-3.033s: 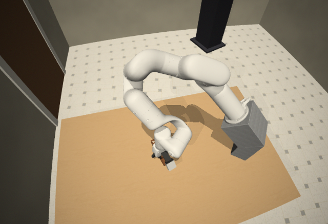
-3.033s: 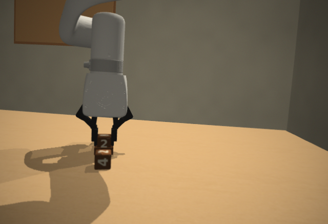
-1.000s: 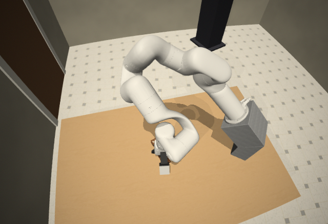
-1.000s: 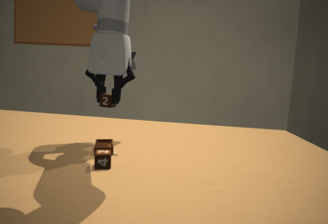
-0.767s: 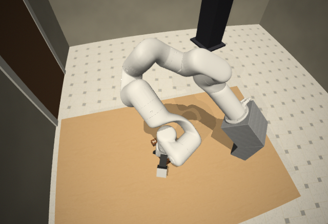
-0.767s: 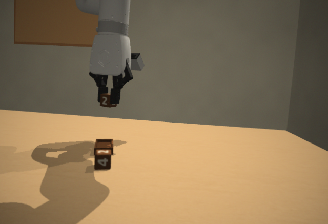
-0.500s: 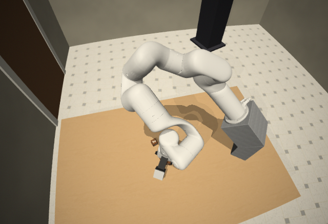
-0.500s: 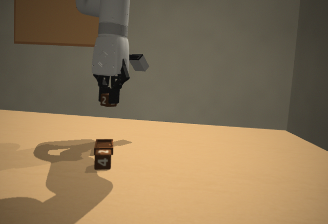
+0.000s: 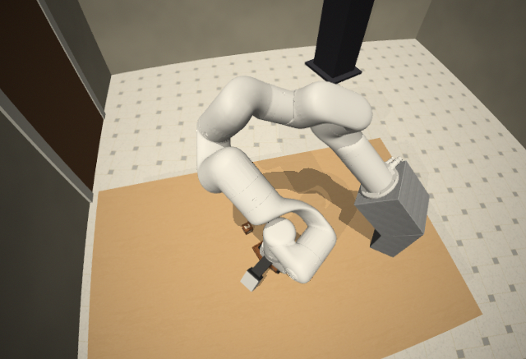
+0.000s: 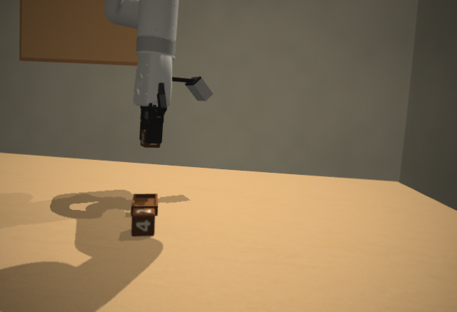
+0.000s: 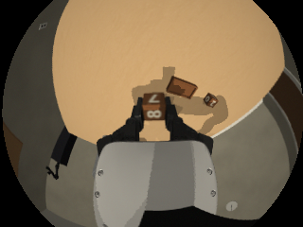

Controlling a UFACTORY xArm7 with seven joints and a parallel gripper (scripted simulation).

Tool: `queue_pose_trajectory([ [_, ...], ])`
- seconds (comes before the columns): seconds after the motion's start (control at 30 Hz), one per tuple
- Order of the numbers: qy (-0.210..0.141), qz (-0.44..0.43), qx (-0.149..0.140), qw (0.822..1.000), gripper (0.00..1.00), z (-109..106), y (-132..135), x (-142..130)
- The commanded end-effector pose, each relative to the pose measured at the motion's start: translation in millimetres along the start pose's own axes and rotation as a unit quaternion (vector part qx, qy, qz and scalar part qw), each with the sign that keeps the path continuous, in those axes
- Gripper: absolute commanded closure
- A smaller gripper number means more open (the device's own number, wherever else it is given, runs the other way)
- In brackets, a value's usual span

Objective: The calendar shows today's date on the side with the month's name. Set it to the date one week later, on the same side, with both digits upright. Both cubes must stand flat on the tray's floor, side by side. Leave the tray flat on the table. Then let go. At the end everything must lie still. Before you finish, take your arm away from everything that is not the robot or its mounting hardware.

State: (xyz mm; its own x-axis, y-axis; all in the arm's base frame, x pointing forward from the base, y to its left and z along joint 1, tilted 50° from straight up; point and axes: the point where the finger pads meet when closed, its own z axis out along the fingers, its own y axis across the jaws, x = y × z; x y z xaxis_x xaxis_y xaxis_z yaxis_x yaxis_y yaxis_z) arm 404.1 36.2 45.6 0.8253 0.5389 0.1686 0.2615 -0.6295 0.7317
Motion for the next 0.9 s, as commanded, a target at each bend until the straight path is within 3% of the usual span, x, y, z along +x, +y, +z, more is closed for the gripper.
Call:
queue_pose_trajectory([
  [0.0, 0.010, 0.072, -0.005, 0.997, 0.71, 0, -12, 3],
  [0.23, 0.010, 0.155, -0.005, 0.988, 0.71, 1, -26, 5],
  [0.87, 0.010, 0.159, -0.005, 0.987, 0.71, 1, -26, 5],
])
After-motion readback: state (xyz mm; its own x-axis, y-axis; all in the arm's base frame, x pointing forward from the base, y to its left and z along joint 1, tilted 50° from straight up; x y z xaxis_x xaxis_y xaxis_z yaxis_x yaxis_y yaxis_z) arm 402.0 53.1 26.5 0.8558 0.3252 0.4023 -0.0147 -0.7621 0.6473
